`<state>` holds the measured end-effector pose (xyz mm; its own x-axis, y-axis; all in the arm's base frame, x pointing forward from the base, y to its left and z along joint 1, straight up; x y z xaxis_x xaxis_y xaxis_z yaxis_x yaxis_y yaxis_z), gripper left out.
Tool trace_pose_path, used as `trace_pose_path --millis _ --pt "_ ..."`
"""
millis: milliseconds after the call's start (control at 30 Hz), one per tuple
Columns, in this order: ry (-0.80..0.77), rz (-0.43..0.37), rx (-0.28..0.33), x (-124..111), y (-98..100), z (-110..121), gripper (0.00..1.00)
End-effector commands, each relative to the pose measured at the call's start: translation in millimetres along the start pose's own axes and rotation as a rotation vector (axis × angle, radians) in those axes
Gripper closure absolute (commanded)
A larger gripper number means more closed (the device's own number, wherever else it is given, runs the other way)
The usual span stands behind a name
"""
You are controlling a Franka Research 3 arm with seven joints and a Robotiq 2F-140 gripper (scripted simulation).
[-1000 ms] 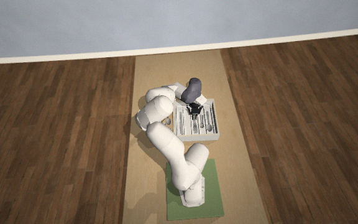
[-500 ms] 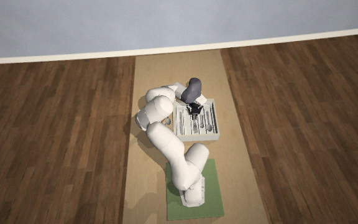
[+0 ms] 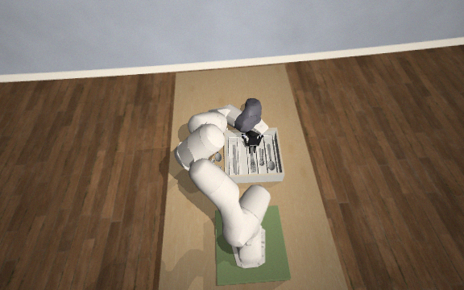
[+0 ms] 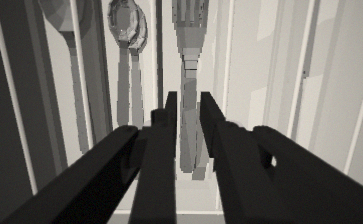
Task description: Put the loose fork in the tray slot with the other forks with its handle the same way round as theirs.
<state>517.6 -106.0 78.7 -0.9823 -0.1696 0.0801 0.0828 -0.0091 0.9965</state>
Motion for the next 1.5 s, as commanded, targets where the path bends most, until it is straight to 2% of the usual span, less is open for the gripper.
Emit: trace_pose_path --millis 0,400,467,700,900,1167,1200,1467 --pt "-0.004 0.007 -0.004 3 11.3 2 0.77" --pt "-0.004 0.007 -0.004 8 81.6 3 0.77" --pt "-0.004 0.007 -0.004 8 81.6 3 0.77" --pt "-0.004 0.007 -0.004 11 114.4 4 0.77" --pt "-0.004 0.007 -0.004 12 128.2 4 0.77" --pt "-0.004 0.007 -0.004 13 130.8 4 0.77" --pt "0.006 -0.001 0.000 11 130.5 2 0.00" --pt "0.006 -0.001 0.000 11 130.5 2 0.00"
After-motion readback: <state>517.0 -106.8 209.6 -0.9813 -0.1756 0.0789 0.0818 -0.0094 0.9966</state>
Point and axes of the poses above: the point where the finger pads meet when closed, its own y axis back along the fingers, its own z axis across the jaws, x = y × z, the point moved 10 cm from there along y, back along the fingers, and after that the axes turned 14 degrees about y, right-handed, at the moved point
